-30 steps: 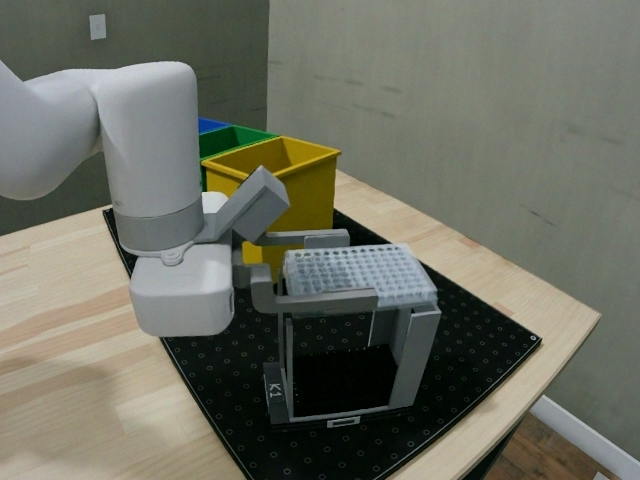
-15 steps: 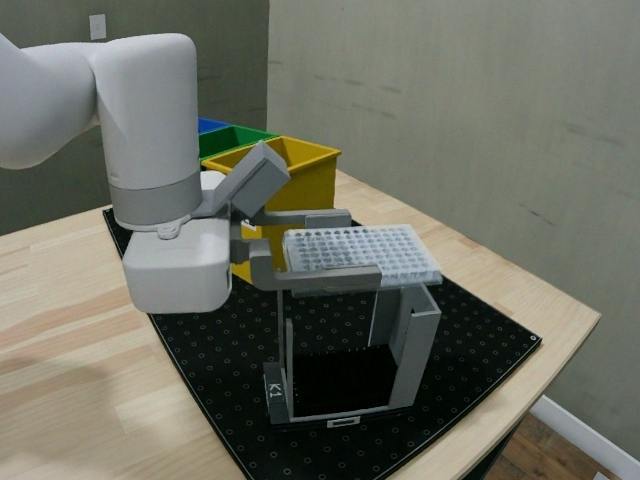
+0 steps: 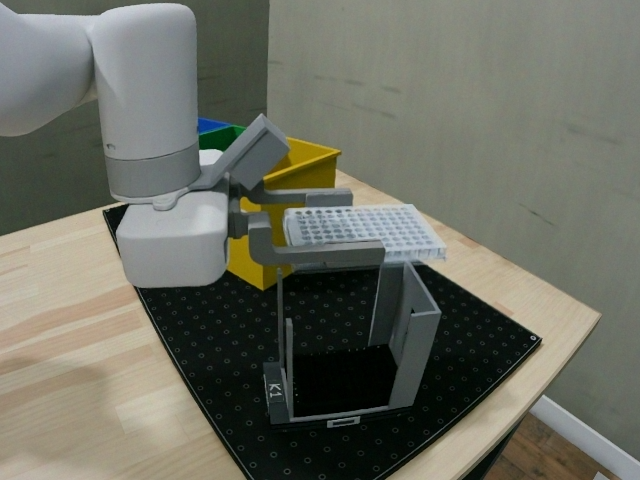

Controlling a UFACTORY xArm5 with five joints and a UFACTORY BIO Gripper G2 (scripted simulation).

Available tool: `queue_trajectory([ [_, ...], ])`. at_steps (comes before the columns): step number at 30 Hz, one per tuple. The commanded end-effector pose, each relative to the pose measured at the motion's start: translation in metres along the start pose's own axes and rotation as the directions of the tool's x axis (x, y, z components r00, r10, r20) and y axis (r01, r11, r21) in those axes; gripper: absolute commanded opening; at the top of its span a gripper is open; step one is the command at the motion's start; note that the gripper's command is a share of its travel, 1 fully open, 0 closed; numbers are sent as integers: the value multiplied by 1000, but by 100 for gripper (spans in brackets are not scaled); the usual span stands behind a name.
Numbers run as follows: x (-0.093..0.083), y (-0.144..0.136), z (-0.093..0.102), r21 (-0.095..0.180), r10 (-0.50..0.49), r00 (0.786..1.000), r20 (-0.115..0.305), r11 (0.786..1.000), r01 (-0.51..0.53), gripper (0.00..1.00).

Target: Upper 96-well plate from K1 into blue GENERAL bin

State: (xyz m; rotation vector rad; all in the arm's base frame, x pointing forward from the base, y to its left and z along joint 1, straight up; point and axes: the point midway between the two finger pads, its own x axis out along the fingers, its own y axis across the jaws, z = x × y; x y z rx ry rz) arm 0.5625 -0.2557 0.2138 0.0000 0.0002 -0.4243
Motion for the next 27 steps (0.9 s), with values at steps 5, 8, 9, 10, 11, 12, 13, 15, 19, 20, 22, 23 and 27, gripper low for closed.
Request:
queue_trajectory([
  [5,0,0,11,-3,0,1000,2,1000,0,0],
  [8,0,0,11,-3,0,1000,2,1000,0,0],
  [9,0,0,11,-3,0,1000,2,1000,0,0],
  [10,0,0,11,-3,0,1000,2,1000,0,0],
  [11,0,0,11,-3,0,1000,2,1000,0,0],
  [12,0,0,11,-3,0,1000,2,1000,0,0],
  [13,0,0,11,-3,0,1000,2,1000,0,0],
  [15,0,0,11,-3,0,1000,2,1000,0,0],
  [19,-2,6,11,-3,67,998,2,998,-67,0],
  [20,-4,9,11,-3,100,995,2,995,-100,0],
  [22,-6,15,10,-3,166,986,2,986,-166,0],
  [23,-8,18,10,-3,199,980,2,980,-199,0],
  [27,-12,27,10,-4,296,955,1,955,-295,0],
])
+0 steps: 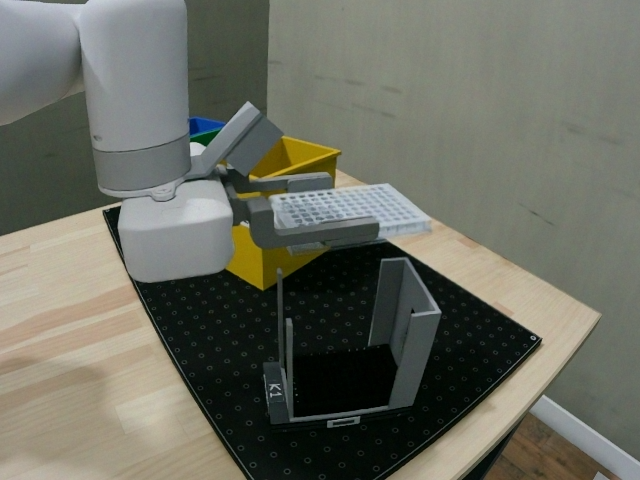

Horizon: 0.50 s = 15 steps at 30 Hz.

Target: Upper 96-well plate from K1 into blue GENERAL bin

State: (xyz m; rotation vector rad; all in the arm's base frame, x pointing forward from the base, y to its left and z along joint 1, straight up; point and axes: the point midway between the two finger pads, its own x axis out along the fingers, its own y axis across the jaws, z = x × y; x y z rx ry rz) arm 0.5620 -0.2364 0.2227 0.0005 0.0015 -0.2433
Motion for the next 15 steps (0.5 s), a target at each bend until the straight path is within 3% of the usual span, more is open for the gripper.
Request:
queue_trajectory([
  [1,-1,10,1,-4,119,993,3,993,-119,0],
  [6,-5,27,0,-4,282,959,2,959,-282,0],
  [14,-12,53,-1,-5,517,856,1,856,-517,0],
  [15,-12,56,-1,-5,517,856,1,856,-517,0],
])
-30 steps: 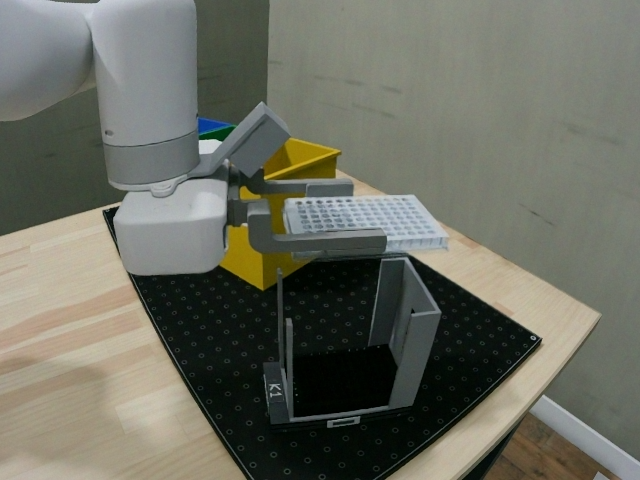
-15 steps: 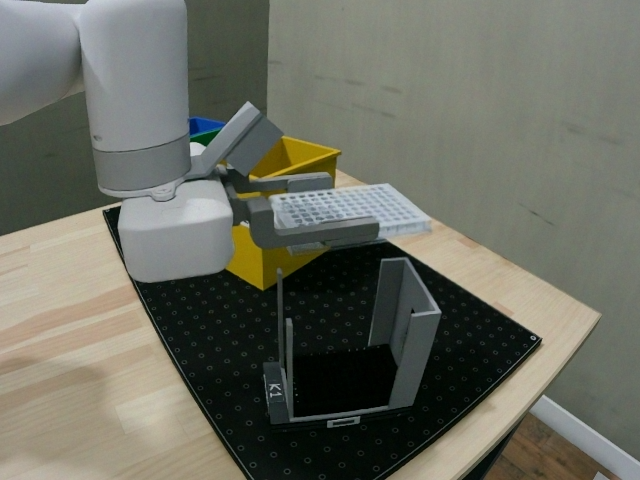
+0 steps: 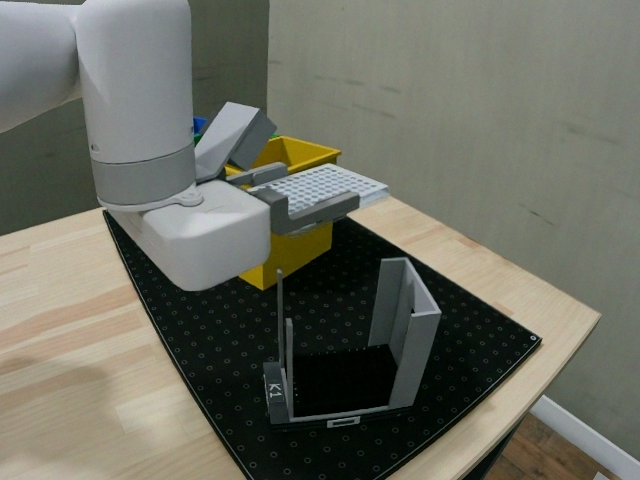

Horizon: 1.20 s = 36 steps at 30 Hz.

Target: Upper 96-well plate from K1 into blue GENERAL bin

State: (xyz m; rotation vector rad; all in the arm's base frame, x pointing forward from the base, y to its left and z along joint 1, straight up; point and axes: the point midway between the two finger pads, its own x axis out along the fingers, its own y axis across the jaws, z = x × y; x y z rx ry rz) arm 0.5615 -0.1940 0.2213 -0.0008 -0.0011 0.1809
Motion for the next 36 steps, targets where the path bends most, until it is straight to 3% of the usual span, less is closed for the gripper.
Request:
queue_trajectory([
  [1,5,17,1,-3,119,993,-1,993,-119,0],
  [36,24,116,-3,-2,119,993,-1,993,-119,0],
])
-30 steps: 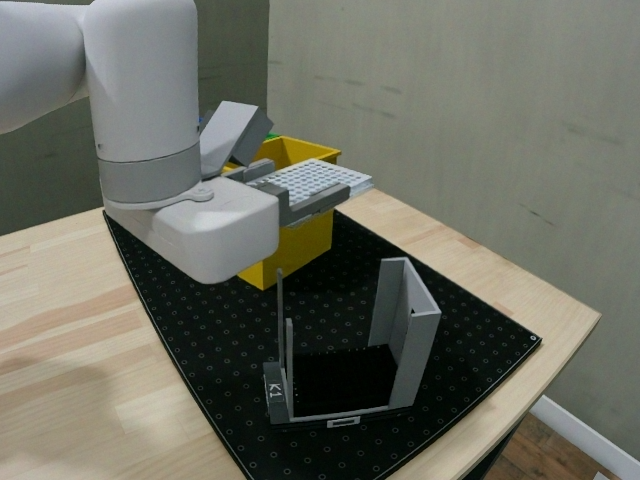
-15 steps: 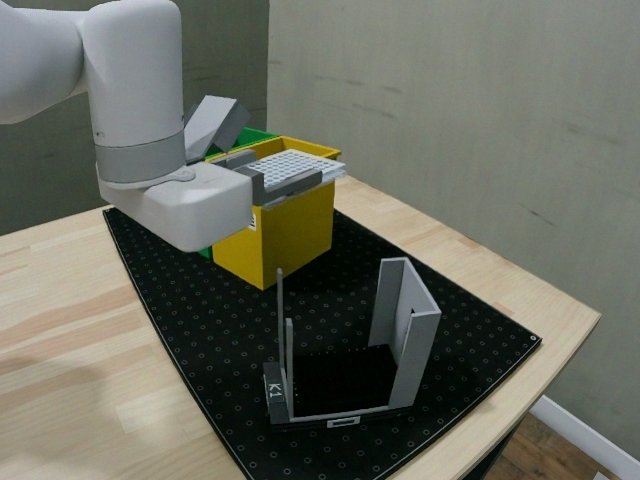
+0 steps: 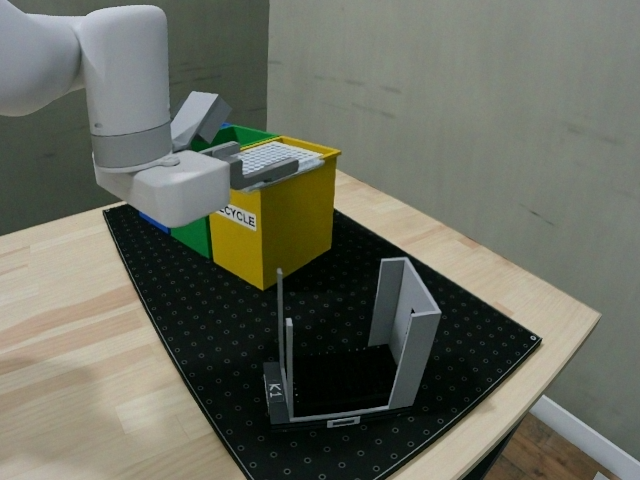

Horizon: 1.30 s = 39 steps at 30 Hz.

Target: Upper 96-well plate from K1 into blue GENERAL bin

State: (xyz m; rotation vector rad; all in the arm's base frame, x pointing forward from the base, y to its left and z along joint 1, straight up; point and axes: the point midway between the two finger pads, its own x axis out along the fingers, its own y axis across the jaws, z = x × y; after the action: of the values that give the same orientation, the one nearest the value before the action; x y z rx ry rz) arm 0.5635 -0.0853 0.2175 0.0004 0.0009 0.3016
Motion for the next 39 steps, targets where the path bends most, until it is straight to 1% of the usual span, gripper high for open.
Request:
queue_trajectory([
  [1,3,9,1,-4,-1,1000,1,1000,1,0],
  [16,19,56,-1,-4,-1,1000,1,1000,1,0],
  [18,19,56,-1,-4,-1,1000,1,1000,1,0],
  [33,34,104,-3,-3,-1,1000,1,1000,1,0],
  [35,34,104,-3,-3,-1,1000,1,1000,1,0],
  [39,38,117,-3,-3,-1,1000,1,1000,1,0],
])
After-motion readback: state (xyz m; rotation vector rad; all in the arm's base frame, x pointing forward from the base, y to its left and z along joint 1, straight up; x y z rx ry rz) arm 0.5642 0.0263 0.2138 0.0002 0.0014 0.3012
